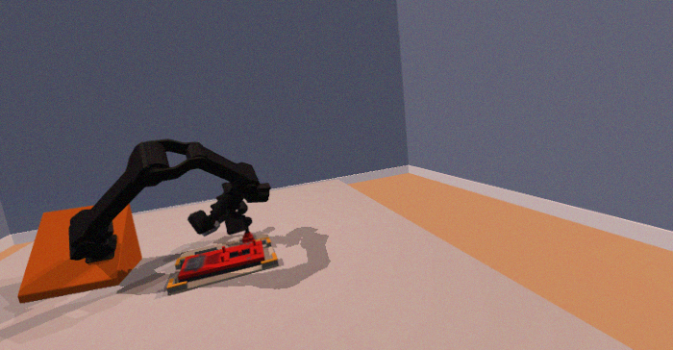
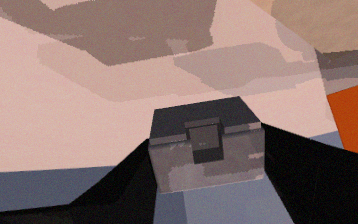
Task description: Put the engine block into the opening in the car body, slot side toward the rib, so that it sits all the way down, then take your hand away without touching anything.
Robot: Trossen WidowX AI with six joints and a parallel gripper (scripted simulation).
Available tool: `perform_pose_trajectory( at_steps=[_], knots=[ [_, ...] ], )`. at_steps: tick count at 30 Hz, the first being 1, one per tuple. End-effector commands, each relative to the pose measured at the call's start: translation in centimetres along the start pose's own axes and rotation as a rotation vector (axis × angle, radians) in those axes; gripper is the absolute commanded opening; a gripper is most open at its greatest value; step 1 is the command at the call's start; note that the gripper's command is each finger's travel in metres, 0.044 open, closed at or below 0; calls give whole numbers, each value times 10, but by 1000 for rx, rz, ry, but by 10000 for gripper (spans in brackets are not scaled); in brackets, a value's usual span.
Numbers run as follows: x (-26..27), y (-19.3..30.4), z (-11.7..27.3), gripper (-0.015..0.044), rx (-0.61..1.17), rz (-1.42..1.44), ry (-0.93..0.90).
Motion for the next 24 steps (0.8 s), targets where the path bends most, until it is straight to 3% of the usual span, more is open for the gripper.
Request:
perform_pose_trajectory(
  at_steps=[1, 24],
  knots=[
    [0, -6, -7, 0, -1, 5, 7],
    [2, -22, -21, 0, -2, 4, 8]
  ],
)
Point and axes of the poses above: the point midway between the two fingers, 35 mm back from their tips, its own z axis back along the fingers, its own x axis across the jaws, y = z × x, the point moved 5 cm from there along z, back along the fingers, and after that the axes turned 8 degrees about -z, right-handed, at the moved point
